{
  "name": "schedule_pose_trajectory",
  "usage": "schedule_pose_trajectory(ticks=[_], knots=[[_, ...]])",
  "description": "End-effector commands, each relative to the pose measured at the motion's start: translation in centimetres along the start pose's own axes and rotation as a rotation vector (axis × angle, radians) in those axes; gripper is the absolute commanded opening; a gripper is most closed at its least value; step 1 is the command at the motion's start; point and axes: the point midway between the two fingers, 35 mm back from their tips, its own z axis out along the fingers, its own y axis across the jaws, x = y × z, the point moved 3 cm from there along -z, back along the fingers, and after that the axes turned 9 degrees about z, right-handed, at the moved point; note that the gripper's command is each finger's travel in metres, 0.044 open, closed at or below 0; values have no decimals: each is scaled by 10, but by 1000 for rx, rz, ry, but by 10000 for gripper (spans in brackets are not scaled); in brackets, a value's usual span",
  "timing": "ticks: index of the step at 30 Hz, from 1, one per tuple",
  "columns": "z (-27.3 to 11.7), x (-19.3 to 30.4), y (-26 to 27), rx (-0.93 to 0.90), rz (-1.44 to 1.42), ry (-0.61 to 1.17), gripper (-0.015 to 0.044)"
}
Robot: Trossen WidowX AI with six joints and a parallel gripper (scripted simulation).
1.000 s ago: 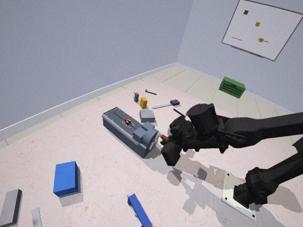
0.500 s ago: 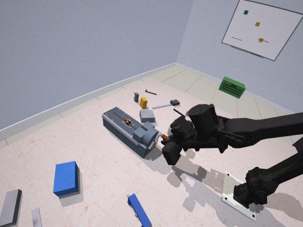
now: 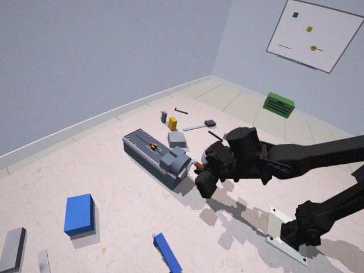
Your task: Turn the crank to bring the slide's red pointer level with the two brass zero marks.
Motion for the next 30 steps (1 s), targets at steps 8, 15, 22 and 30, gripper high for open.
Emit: schedule_pose_trajectory(ticks=[8,15,22,30], knots=[[11,10,-7,13,3,10,0],[19,18,-7,13,3,11,0],[22,22,-3,12,3,11,0],[22,22,-3,12,3,11,0]])
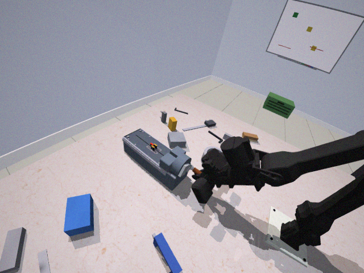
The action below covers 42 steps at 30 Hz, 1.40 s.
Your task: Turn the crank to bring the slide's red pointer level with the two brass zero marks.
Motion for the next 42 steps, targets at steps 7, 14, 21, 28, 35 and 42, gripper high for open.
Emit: schedule_pose_trajectory(ticks=[7,14,21,28,35,42], knots=[[1,1,1,-1,2,3,0],[0,0,0,0,-1,1,0],[0,0,0,0,-1,1,131],[0,0,0,0,-1,1,315],[-2,-2,1,0,-1,1,440],[-28,-30,5,-1,0,1,440]])
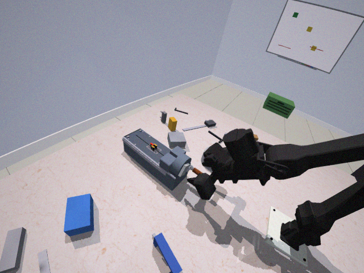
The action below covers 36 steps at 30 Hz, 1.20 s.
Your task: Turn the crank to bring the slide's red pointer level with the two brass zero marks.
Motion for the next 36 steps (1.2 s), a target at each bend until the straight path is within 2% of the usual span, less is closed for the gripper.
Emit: schedule_pose_trajectory(ticks=[1,6,21,36], knots=[[-15,-16,2,-3,7,-16,440],[-23,-28,5,-3,7,-16,440],[-88,-86,13,-5,3,-11,440],[-57,-135,28,-67,-23,38,440]])
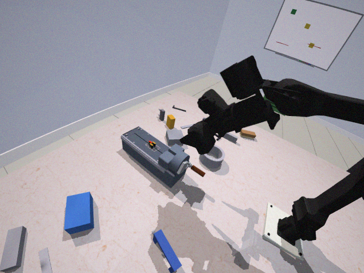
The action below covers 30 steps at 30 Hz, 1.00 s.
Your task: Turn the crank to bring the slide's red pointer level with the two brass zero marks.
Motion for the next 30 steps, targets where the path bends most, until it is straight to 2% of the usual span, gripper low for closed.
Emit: schedule_pose_trajectory(ticks=[1,16,30], knots=[[7,-13,2,-19,-8,7,440],[57,-60,9,-100,-33,57,440],[108,-19,0,-103,-34,58,440]])
